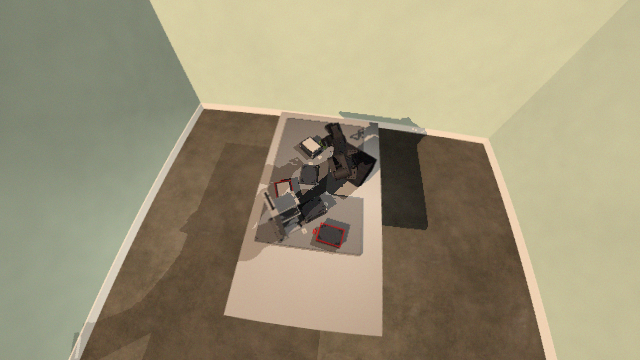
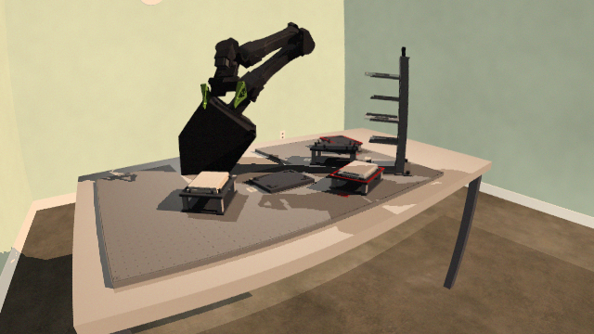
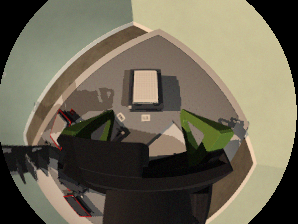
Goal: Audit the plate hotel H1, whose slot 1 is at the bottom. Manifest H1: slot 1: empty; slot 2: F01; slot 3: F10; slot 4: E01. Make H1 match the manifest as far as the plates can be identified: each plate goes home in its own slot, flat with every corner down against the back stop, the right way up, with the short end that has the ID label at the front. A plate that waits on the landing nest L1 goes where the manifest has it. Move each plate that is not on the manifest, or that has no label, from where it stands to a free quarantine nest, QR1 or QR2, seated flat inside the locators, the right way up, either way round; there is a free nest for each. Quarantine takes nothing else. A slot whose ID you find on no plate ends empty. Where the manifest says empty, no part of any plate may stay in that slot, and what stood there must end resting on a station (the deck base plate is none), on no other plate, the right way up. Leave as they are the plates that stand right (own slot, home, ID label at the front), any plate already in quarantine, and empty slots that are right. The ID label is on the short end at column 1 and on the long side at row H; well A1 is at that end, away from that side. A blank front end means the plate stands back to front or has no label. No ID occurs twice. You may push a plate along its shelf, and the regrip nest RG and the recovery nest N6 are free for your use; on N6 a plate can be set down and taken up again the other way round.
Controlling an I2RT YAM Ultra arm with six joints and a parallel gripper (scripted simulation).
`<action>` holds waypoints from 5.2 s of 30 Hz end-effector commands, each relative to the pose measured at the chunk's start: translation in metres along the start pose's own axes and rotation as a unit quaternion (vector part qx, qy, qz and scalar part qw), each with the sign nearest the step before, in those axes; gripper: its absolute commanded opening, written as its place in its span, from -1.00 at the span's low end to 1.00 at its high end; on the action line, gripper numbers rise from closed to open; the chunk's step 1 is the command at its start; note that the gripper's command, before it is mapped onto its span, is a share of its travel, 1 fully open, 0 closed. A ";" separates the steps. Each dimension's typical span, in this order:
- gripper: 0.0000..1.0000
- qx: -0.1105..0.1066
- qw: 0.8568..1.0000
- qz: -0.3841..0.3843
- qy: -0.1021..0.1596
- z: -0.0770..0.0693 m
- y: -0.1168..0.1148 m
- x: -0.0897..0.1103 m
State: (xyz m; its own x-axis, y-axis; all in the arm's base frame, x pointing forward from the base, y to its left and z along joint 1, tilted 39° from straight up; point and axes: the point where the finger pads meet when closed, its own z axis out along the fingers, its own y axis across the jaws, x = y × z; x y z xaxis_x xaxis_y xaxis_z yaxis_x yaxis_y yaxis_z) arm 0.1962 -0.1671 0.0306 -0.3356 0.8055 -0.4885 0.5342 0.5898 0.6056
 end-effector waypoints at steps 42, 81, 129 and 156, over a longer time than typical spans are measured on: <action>1.00 -0.001 0.989 0.000 0.149 0.079 0.003 -0.087; 1.00 -0.005 0.921 0.001 0.389 0.103 0.003 -0.110; 1.00 -0.006 0.920 0.000 0.393 0.186 0.004 -0.184; 1.00 -0.011 0.935 -0.028 0.354 0.226 0.005 -0.145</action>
State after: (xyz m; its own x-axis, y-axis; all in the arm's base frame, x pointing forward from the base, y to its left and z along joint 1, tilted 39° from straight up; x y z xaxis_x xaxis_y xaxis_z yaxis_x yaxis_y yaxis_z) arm 0.4102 -0.2849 -0.0312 -0.8157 0.5777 0.0288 0.4756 0.6417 0.6017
